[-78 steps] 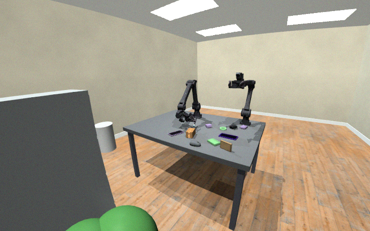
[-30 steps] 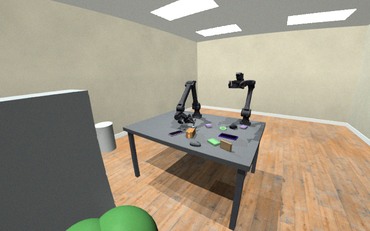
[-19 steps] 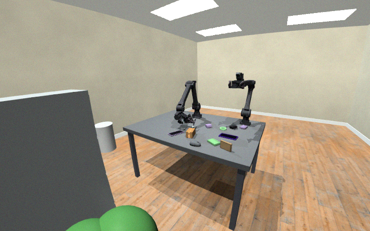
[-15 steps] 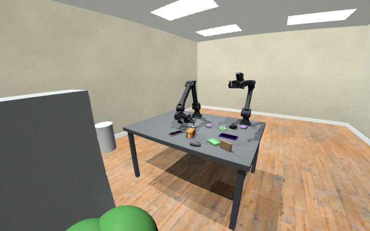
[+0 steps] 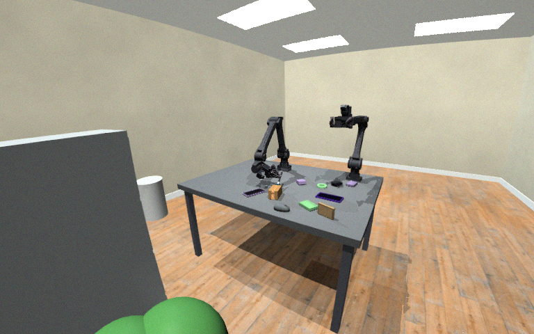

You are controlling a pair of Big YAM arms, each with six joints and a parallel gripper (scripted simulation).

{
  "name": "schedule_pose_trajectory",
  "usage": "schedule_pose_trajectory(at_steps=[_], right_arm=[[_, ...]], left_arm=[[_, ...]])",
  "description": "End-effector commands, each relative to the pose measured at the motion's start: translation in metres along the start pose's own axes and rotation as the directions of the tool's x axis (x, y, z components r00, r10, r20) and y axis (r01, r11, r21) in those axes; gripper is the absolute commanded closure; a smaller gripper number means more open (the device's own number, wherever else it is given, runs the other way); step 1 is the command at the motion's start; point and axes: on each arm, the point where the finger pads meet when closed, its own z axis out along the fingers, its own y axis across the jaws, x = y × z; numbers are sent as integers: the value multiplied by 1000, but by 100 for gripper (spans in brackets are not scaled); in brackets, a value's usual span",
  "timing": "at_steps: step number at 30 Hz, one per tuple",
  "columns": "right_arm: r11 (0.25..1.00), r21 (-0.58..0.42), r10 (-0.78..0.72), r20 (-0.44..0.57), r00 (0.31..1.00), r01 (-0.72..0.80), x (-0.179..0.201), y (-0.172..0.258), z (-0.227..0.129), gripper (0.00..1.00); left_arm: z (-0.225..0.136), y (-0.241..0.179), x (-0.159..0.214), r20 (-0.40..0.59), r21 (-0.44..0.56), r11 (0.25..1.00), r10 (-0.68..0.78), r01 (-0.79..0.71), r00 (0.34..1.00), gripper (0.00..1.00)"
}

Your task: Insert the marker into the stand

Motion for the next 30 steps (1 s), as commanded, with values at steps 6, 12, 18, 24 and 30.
schedule_pose_trajectory(at_steps=[6, 12, 18, 24, 30], right_arm=[[998, -7, -61, 20, 998, 61, -3, 26, -4, 100], [996, -11, -83, 39, 996, 84, -13, 35, -11, 100], [998, -7, -58, 19, 998, 58, -18, 21, 1, 100], [998, -8, -67, 24, 997, 67, -17, 25, 0, 100], [998, -7, -55, 20, 998, 55, -16, 24, -5, 100]], left_arm=[[1, -4, -5, 16, 10, 1000, -8, 8, 1000, 0], [1, -4, -5, 16, 10, 1000, -8, 8, 1000, 0], [1, -4, -5, 16, 10, 1000, -8, 8, 1000, 0], [1, -4, -5, 16, 10, 1000, -8, 8, 1000, 0], [1, -4, -5, 16, 10, 1000, -8, 8, 1000, 0]])
